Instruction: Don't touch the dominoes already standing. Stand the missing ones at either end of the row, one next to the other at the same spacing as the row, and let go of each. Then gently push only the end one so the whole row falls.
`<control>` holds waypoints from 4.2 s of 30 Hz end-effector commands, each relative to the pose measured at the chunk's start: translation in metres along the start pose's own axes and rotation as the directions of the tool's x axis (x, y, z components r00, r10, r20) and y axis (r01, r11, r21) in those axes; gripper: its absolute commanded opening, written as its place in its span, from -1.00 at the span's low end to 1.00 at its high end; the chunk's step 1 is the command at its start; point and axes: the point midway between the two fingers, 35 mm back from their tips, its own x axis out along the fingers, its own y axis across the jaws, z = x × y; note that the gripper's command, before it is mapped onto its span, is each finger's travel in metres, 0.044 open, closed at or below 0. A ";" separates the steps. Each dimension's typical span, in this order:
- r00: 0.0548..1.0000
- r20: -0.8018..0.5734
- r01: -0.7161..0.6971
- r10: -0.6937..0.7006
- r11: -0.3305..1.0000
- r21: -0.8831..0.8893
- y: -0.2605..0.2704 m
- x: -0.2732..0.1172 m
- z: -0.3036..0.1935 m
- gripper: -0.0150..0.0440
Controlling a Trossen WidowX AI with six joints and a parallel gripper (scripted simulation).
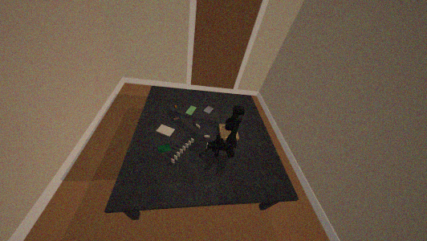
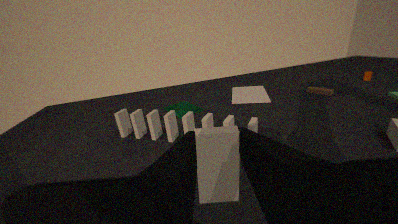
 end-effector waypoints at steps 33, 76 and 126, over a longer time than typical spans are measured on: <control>1.000 0.007 0.003 -0.003 1.000 -0.030 -0.017 0.005 -0.054 -0.13; 1.000 0.011 0.006 -0.006 1.000 -0.028 -0.022 0.003 -0.009 1.00; 0.045 -0.998 0.006 -0.047 0.999 -0.047 -0.017 0.034 0.034 1.00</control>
